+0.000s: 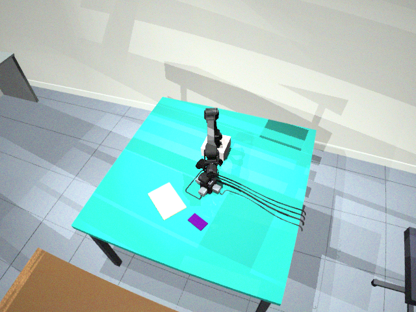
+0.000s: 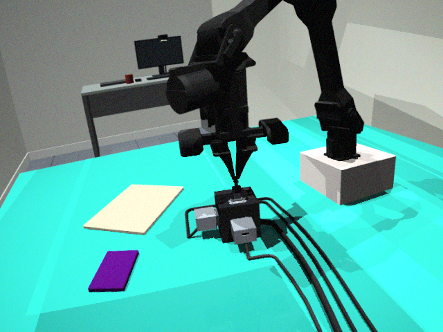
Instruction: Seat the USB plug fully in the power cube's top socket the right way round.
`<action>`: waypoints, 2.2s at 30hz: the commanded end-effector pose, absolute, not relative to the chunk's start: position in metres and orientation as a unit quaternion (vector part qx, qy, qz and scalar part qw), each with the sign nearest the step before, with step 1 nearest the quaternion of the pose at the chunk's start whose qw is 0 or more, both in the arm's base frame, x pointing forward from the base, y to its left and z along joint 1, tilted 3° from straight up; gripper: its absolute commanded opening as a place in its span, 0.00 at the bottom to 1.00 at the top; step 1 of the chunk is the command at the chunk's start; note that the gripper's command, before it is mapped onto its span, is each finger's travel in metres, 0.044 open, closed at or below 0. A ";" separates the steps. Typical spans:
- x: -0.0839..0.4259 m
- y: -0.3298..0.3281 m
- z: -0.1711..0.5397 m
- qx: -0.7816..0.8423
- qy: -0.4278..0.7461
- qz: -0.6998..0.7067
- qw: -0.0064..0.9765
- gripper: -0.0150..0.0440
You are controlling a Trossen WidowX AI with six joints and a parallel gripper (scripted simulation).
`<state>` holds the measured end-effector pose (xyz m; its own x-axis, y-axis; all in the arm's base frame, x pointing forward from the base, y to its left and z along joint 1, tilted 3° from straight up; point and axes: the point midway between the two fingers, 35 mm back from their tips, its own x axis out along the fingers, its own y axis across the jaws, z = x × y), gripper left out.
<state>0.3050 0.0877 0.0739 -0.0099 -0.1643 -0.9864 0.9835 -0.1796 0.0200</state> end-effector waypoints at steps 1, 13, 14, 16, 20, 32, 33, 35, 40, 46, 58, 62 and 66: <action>0.305 0.087 0.073 0.502 0.405 -0.583 0.494 0.25; 0.305 0.087 0.071 0.502 0.405 -0.583 0.494 0.25; 0.305 0.087 0.071 0.502 0.405 -0.583 0.494 0.25; 0.305 0.087 0.071 0.502 0.405 -0.583 0.494 0.25; 0.305 0.087 0.071 0.502 0.405 -0.583 0.494 0.25; 0.305 0.087 0.069 0.502 0.405 -0.583 0.494 0.25; 0.305 0.087 0.069 0.502 0.405 -0.583 0.494 0.25; 0.305 0.087 0.069 0.502 0.405 -0.583 0.494 0.25; 0.305 0.087 0.068 0.502 0.405 -0.583 0.494 0.25; 0.305 0.087 0.067 0.502 0.405 -0.583 0.494 0.25; 0.305 0.087 0.066 0.502 0.405 -0.583 0.494 0.25; 0.305 0.087 0.066 0.502 0.405 -0.583 0.494 0.25; 0.305 0.087 0.065 0.502 0.405 -0.583 0.494 0.25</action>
<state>0.3052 0.0873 0.0660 -0.0097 -0.1649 -0.9863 0.9834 -0.1805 0.0205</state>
